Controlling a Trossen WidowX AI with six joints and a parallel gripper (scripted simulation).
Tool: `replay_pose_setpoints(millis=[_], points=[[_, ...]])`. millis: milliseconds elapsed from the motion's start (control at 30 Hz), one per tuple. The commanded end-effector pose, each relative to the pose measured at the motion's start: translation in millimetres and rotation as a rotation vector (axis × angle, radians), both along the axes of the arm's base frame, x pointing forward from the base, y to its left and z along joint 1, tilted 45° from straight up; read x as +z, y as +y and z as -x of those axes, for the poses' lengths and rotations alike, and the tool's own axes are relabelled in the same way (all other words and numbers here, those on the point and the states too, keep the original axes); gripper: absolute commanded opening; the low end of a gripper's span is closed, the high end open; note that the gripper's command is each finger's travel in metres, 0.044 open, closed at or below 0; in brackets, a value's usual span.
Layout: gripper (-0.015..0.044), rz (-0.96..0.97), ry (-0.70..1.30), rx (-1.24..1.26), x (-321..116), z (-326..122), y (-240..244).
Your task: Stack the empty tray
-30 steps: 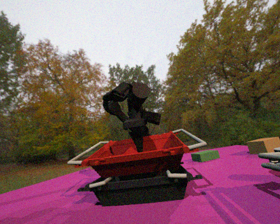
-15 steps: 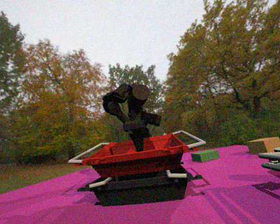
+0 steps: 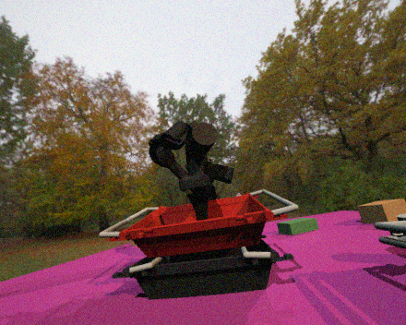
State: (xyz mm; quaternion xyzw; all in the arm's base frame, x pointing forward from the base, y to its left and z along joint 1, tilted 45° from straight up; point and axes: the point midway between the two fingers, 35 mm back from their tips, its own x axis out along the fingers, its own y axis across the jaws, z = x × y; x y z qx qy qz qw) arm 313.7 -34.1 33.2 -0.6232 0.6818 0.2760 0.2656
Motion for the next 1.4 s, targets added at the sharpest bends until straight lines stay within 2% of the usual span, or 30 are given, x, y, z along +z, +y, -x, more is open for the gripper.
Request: replay_pose_setpoints(millis=[0,1367], points=[[0.0,-0.002,0.015,-0.015,-1.3,4.5,-3.8],[0.0,-0.002,0.015,-0.015,-5.8,8.3,-8.5]])
